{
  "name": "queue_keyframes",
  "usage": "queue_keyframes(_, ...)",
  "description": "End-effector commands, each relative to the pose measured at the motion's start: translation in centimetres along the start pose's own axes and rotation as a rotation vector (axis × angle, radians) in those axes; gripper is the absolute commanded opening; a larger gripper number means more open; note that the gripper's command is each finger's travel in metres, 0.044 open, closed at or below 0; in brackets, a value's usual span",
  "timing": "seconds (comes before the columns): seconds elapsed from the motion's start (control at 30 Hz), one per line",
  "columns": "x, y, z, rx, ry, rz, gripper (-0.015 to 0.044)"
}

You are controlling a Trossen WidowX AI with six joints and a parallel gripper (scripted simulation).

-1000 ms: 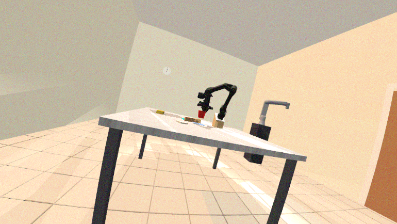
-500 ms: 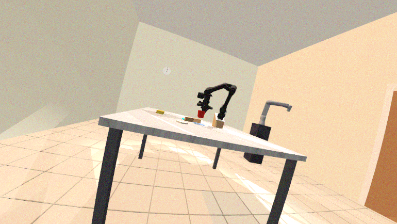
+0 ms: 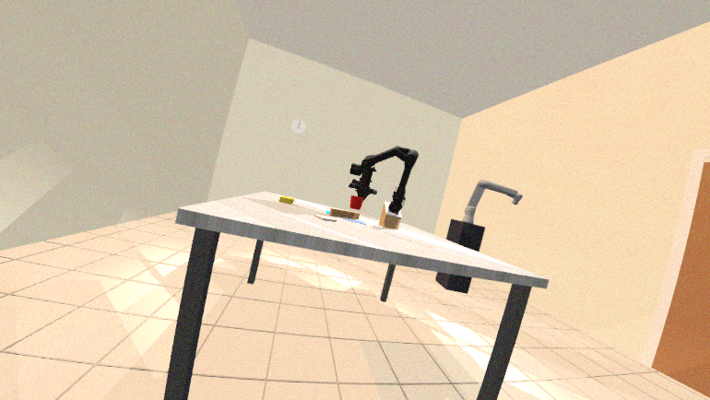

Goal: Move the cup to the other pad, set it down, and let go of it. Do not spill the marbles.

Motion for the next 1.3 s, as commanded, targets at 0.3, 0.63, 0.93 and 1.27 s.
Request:
queue_keyframes(0.3, 0.1, 0.8, -2.4, 0.003, -0.004, 0.006, 0.0)
queue_keyframes(0.63, 0.2, 1.4, -4.1, 0.004, -0.005, 0.006, 0.0)
queue_keyframes(0.93, 0.3, 1.9, -5.6, 0.004, -0.006, 0.006, 0.0)
queue_keyframes(1.27, 0.4, 2.5, -7.3, 0.005, -0.007, 0.005, 0.0)
Point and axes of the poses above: the point midway between the two fingers, 35 mm back from their tips, its own x axis back along the fingers, its own y axis across the jaws, z = x × y, the point moved 8 cm from there along x, back along the fingers, and after that the axes turned 10 degrees about -x, right-handed, at the moved point
